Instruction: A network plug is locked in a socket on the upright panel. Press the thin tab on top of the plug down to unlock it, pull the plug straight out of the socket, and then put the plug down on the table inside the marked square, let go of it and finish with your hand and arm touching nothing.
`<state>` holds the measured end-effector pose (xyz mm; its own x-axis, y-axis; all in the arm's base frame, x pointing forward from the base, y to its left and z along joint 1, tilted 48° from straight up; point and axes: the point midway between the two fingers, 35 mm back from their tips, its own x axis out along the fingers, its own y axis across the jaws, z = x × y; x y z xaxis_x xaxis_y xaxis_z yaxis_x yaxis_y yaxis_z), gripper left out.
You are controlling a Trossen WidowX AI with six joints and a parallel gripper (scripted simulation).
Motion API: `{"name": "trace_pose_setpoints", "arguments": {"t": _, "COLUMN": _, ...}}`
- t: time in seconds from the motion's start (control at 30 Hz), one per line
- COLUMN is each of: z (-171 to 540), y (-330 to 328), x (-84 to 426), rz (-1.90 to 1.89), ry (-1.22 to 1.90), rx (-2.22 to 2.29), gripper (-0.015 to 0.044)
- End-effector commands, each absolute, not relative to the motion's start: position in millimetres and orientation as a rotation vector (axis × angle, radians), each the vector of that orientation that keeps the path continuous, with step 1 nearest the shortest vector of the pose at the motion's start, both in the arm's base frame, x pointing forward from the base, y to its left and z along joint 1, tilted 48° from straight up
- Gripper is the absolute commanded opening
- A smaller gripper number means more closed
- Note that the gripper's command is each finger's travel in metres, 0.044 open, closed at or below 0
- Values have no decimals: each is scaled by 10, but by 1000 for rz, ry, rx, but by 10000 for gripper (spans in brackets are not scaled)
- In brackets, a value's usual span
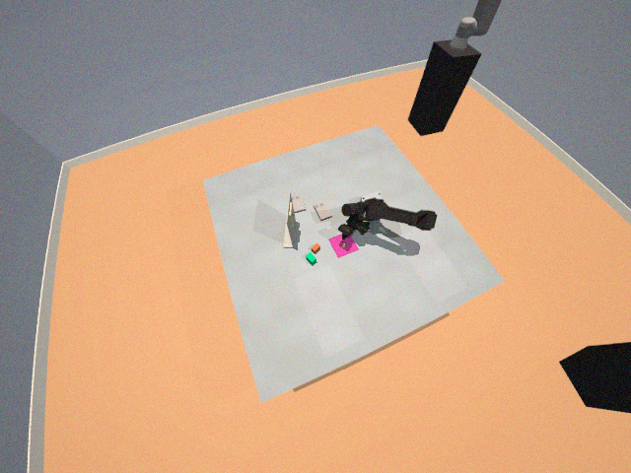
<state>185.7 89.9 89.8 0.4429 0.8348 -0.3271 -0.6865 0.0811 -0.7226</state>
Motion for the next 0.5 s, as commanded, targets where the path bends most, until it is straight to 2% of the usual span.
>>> {"name": "trace_pose_setpoints", "arguments": {"t": 0.0, "z": 918, "y": 877, "x": 1870, "rz": 1148, "ry": -191, "rx": -962, "gripper": 156}}
{"name": "trace_pose_setpoints", "arguments": {"t": 0.47, "z": 932, "y": 800, "x": 1872, "rz": 1155, "ry": -175, "rx": -972, "gripper": 156}}
